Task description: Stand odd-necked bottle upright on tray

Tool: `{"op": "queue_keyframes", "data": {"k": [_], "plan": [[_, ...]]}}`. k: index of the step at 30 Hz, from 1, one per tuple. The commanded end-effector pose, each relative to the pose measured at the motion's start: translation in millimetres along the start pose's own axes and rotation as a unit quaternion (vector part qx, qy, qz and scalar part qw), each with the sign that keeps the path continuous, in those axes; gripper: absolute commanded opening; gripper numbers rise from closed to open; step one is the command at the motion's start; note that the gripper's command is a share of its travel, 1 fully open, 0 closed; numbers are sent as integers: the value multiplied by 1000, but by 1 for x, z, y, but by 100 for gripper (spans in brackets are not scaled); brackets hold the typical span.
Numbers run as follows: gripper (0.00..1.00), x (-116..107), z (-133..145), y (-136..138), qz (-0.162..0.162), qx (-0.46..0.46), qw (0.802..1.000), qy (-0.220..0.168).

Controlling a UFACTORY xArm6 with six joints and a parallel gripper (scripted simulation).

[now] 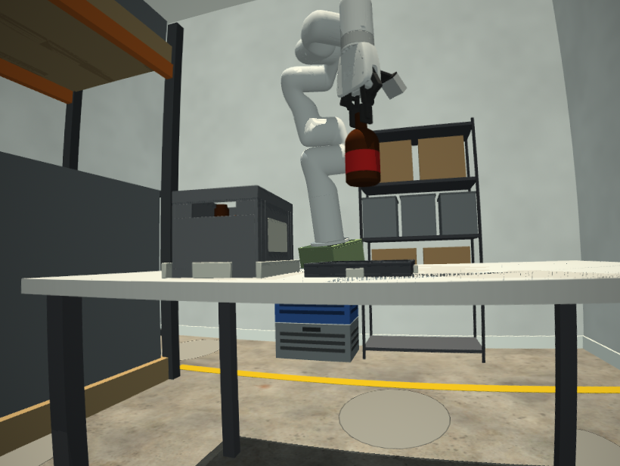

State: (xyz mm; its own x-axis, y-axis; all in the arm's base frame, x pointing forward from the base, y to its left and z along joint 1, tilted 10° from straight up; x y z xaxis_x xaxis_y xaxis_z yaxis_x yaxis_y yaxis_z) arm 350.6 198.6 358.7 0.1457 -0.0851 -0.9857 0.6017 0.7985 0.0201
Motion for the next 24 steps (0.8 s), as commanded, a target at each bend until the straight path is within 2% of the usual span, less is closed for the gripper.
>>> {"op": "queue_keyframes", "data": {"k": [1, 24], "plan": [[0, -2, 0, 1, 2, 0, 1000, -1], [0, 3, 0, 1, 2, 0, 1000, -1]]}}
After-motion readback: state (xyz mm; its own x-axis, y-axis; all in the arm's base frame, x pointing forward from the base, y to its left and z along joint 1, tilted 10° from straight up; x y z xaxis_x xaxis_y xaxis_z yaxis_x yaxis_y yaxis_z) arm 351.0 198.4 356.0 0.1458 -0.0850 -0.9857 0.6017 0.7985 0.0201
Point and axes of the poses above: the point where the finger pads meet when closed, its own x axis out along the fingers, its own y axis across the jaws, z = x × y, the point moved 6 cm from there along -x, back along the fingers, and after that the axes turned 3 degrees about -x, right-handed, at the moved point
